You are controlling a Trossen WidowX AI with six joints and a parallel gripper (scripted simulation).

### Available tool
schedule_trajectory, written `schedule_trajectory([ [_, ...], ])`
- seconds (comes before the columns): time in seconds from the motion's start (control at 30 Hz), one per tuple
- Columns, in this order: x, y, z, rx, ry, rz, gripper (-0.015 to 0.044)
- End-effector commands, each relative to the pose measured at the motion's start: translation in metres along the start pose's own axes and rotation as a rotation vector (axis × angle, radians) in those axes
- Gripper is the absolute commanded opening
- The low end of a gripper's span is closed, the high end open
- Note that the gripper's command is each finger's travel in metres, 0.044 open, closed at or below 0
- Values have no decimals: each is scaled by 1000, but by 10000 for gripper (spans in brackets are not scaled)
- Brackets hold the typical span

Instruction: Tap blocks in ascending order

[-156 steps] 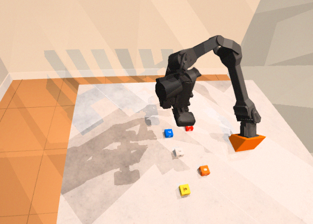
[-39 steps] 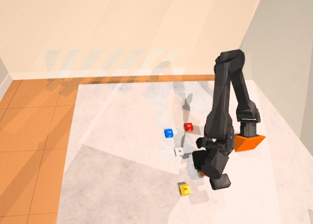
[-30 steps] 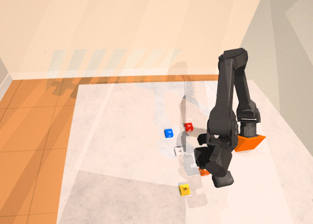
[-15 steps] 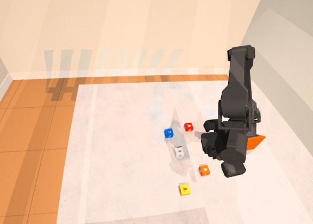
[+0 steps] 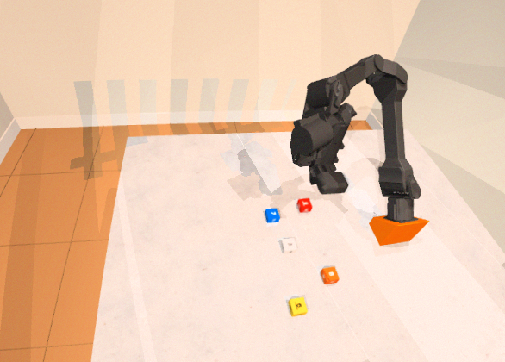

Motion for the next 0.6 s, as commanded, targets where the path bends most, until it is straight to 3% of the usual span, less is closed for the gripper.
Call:
schedule_trajectory([
  [0.0, 2, 4, -21, -18, 17, -2, 20],
  [0.17, 10, 3, -21, -18, 14, -2, 20],
  [0.37, 80, 4, -23, -17, 18, -4, 20],
  [0.57, 82, 4, -23, -17, 19, -4, 20],
])
Point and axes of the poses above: the point midway between the two fingers, 35 mm back from their tips, its own x axis out along the fingers, its own z axis across the jaws, y = z × x, the point moved 2 cm from there along -x, back along the fingers, and after that the axes turned 9 degrees about x, right-handed, at the moved point
